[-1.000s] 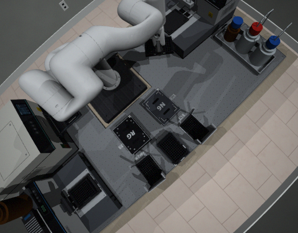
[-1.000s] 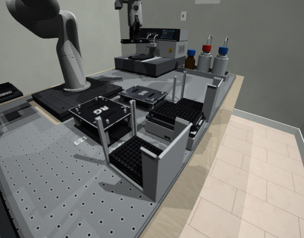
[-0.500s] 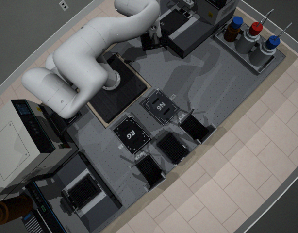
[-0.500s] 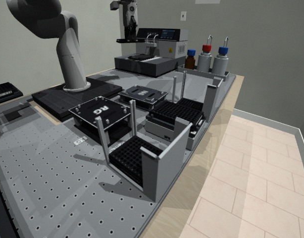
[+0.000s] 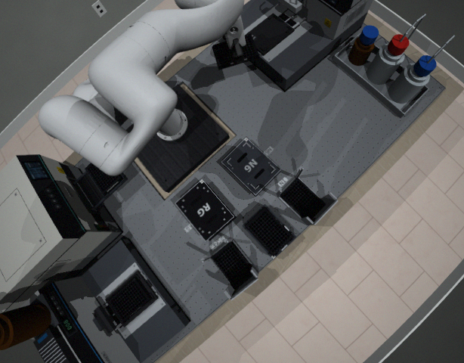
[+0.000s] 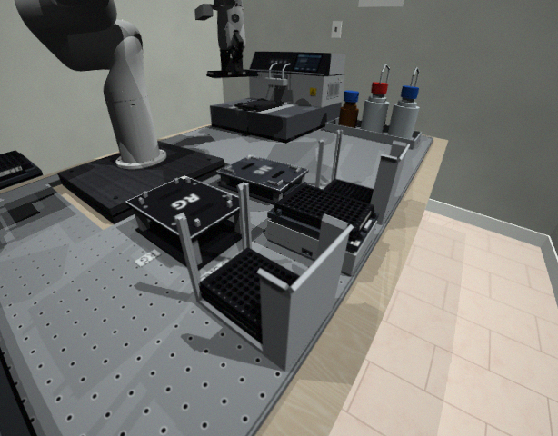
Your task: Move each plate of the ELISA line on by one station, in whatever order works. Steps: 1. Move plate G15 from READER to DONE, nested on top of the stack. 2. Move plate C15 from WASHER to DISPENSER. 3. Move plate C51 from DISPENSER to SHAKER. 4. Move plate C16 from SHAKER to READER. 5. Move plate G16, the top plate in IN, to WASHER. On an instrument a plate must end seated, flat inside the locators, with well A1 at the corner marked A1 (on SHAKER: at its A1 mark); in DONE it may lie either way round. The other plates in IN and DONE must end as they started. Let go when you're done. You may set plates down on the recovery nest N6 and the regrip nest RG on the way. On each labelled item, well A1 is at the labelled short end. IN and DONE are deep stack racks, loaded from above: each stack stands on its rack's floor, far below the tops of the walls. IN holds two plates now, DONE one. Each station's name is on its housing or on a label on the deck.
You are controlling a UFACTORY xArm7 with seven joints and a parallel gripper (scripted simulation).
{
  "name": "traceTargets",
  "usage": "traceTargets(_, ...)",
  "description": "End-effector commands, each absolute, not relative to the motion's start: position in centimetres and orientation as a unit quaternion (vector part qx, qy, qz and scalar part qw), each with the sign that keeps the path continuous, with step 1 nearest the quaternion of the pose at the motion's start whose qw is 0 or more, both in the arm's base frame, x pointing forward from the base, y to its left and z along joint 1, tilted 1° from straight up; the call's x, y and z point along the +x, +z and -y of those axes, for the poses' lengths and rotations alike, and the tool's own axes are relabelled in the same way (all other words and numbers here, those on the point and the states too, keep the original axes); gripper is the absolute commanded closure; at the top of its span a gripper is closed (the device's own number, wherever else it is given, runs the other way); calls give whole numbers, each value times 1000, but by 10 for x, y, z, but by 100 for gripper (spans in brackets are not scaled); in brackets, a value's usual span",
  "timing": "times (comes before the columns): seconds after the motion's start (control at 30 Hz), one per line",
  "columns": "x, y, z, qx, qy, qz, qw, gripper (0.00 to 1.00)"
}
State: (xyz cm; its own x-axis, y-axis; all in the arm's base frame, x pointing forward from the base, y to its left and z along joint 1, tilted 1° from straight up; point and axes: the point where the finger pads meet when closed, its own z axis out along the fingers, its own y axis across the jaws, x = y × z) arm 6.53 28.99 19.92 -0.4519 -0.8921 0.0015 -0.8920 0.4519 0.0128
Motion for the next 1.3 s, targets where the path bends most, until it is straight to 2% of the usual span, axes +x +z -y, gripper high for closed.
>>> traceTargets(0.0, 52, 201, -297, 543, -6, 839, 3, 100)
traceTargets(0.37, 25, 201, -308, 557, -7, 830, 3, 100)
traceTargets(1.27, 19, 202, -385, 636, -7, 771, 2, 100)
